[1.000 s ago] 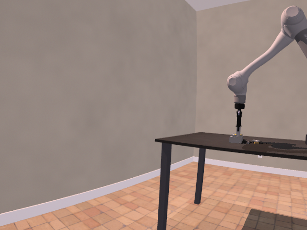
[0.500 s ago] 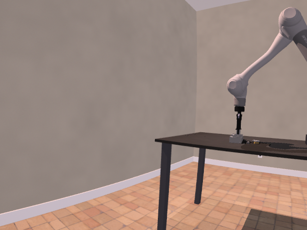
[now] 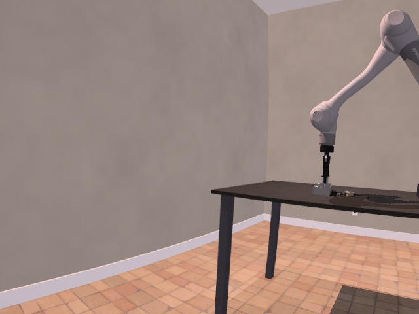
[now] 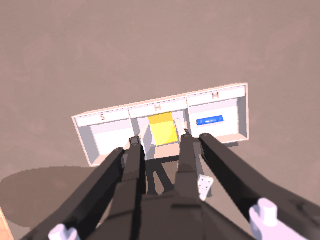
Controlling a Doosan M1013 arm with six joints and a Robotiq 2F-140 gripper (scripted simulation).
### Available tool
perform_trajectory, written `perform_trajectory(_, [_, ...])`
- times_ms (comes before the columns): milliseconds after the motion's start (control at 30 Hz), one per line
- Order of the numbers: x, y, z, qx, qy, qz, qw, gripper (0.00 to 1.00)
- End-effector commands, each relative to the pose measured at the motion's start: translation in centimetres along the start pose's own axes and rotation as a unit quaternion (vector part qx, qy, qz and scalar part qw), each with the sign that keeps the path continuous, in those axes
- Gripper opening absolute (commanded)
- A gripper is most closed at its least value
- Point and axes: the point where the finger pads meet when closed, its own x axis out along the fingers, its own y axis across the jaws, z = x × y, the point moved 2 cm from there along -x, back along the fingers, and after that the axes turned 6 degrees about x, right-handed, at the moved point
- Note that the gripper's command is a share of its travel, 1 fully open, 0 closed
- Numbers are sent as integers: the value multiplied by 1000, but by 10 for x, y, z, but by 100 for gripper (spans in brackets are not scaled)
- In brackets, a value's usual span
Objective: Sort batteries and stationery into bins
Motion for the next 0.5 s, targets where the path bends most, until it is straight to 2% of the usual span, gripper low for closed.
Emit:
perform_trajectory(0, [0,0,0,0,0,0,1000,28])
perform_trajectory(467, [-5,0,0,0,0,0,1000,28])
